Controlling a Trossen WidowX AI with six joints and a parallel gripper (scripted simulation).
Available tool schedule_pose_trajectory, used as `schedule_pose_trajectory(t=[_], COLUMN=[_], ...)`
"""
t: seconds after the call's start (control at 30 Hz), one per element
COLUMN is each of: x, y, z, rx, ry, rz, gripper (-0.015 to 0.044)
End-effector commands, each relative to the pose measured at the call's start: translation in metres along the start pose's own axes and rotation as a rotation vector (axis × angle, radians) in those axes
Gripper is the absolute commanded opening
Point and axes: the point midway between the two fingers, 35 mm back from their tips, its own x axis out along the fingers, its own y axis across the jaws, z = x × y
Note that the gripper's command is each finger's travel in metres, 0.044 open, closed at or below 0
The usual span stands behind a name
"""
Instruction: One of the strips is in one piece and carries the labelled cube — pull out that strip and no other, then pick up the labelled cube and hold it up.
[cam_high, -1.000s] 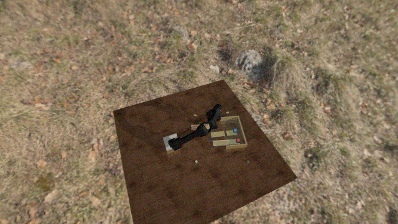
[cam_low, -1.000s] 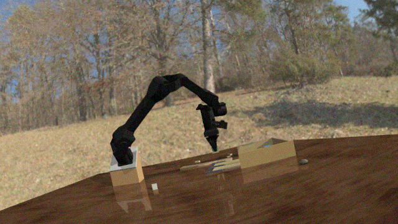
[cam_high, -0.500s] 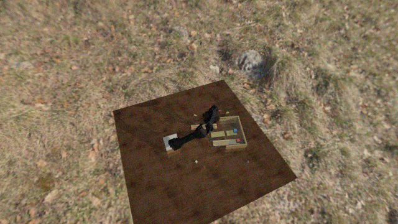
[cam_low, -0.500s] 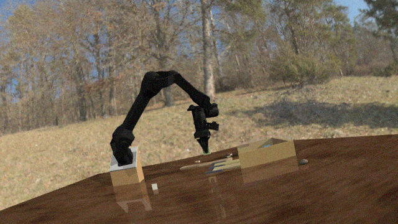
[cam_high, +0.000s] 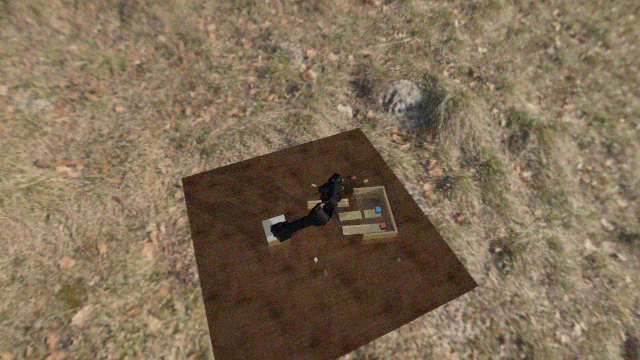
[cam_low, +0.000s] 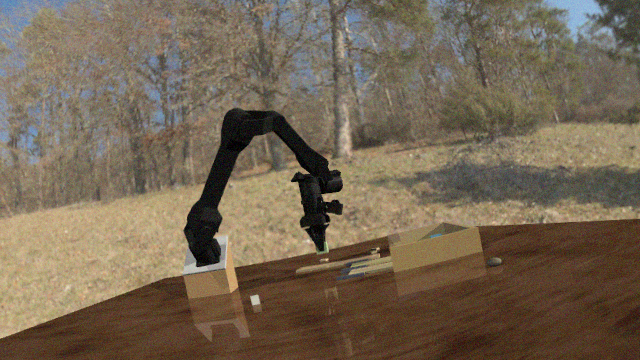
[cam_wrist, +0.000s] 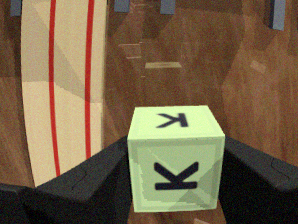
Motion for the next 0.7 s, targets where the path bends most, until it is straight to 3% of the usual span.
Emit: schedule_pose_trajectory(t=[0.0,0.23,0.67], x=[0.002,-0.033,-0.035], y=[-0.003,-0.003,-0.003], z=[-0.008,-0.007,-0.007], rx=[0.007,0.007,0.007], ry=[0.004,0.004,0.004], rz=[0.002,0.004,0.004], gripper=[0.0000,0.0000,0.0000])
